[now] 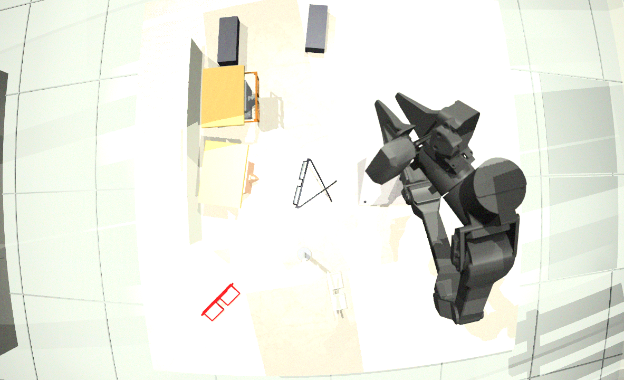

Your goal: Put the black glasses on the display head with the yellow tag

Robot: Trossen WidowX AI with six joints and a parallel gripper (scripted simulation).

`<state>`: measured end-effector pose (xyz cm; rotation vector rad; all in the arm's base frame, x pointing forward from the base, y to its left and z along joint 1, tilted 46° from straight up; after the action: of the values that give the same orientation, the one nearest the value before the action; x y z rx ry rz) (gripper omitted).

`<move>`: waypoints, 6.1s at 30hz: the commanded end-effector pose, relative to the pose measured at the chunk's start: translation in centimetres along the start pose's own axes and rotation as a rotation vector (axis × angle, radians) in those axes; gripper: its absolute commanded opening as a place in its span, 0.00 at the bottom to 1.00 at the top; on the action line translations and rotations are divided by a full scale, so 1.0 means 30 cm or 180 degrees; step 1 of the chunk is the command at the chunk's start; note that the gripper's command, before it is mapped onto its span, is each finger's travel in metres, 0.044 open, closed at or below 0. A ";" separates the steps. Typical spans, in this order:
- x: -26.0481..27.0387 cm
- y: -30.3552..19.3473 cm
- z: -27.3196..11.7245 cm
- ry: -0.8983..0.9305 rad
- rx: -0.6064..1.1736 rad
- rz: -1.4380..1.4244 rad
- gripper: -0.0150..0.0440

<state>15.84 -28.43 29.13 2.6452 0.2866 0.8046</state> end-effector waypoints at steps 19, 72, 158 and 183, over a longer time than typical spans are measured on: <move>0.265 -0.839 0.640 -0.0944 0.3275 0.0952 0.59; 0.216 -1.230 0.703 -0.1643 0.3731 0.1112 0.46; 0.527 -1.054 0.401 -0.1644 0.3666 0.1110 0.25; 0.651 -1.262 0.196 -0.1637 0.3745 0.1113 0.25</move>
<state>32.14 9.24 20.41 3.9363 0.1846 -0.0805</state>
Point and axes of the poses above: the point midway between the two fingers, 35 mm back from their tips, its own z axis out along the fingers, its own x axis across the jaws, y = z × x, the point moved 7 cm from there along -z, back along the fingers, and after that the axes turned 12 degrees about -z, right-handed, at the moved point
